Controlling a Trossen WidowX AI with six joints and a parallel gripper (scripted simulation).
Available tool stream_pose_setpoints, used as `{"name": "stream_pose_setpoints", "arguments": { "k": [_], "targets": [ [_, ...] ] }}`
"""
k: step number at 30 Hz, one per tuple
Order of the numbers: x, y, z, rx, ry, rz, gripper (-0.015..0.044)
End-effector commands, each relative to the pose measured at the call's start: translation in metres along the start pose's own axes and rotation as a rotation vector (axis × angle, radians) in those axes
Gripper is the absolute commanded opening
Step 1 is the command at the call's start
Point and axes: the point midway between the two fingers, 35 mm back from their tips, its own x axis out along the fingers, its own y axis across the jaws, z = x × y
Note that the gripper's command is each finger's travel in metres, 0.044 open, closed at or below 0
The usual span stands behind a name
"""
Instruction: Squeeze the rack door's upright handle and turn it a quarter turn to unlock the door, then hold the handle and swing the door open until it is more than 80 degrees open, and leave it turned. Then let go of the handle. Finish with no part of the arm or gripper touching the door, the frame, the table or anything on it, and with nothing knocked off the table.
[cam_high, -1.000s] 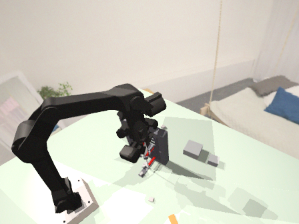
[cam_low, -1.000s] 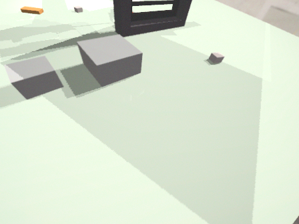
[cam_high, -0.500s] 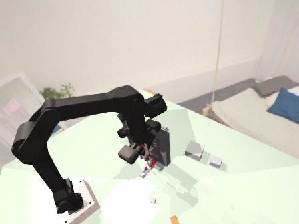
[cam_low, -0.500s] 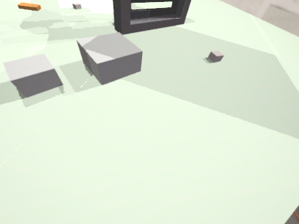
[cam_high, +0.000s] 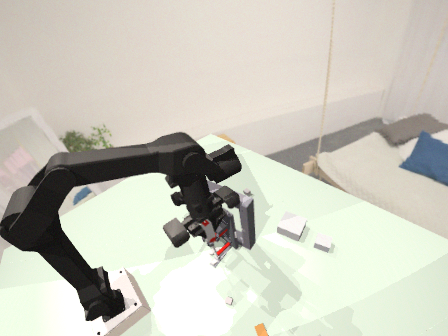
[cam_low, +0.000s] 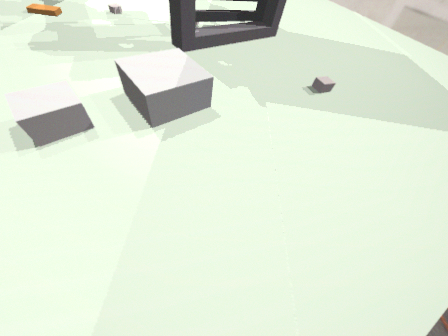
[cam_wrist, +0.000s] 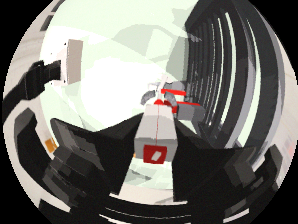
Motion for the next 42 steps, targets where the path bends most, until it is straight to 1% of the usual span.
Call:
{"name": "stream_pose_setpoints", "arguments": {
  "k": [1, 22, 42],
  "targets": [
    [0.0, 0.007, 0.003, 0.113, -0.004, -0.008, 0.002],
    [0.002, 0.056, 0.026, 0.485, -0.007, -0.002, 0.002],
    [0.002, 0.089, 0.058, 0.765, -0.01, 0.003, 0.002]
  ]
}}
